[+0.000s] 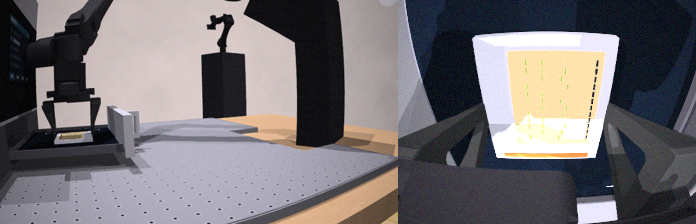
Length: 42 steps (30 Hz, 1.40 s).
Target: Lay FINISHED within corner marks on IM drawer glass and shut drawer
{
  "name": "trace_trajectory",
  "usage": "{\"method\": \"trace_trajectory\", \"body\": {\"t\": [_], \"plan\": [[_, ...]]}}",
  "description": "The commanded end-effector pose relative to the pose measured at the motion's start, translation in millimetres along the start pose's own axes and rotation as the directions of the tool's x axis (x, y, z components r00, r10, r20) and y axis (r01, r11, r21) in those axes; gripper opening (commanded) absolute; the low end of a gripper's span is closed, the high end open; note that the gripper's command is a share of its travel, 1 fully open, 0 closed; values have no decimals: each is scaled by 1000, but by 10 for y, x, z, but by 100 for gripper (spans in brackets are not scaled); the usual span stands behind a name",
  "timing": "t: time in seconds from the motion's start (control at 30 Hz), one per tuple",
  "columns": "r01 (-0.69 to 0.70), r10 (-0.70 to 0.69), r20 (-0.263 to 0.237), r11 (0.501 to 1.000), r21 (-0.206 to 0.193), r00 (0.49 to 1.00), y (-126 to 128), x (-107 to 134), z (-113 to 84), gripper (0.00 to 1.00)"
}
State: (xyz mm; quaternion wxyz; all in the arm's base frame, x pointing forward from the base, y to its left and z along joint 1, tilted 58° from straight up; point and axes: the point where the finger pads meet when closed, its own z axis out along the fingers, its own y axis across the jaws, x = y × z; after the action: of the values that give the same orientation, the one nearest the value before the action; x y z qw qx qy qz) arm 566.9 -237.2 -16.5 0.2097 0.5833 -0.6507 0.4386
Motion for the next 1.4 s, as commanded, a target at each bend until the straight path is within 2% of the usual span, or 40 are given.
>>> {"method": "trace_trajectory", "body": {"t": [0.0,0.6,0.63,0.67,1.37], "plan": [[5,-5,0,1000,5,1000,-22,-20,66,80],[5,-5,0,1000,5,1000,-22,-20,66,80],[5,-5,0,1000,5,1000,-22,-20,66,92],[0,0,1,1000,12,1000,-49,-3,-19,92],[5,-5,0,1000,13,1000,-54,-22,11,92]]}}
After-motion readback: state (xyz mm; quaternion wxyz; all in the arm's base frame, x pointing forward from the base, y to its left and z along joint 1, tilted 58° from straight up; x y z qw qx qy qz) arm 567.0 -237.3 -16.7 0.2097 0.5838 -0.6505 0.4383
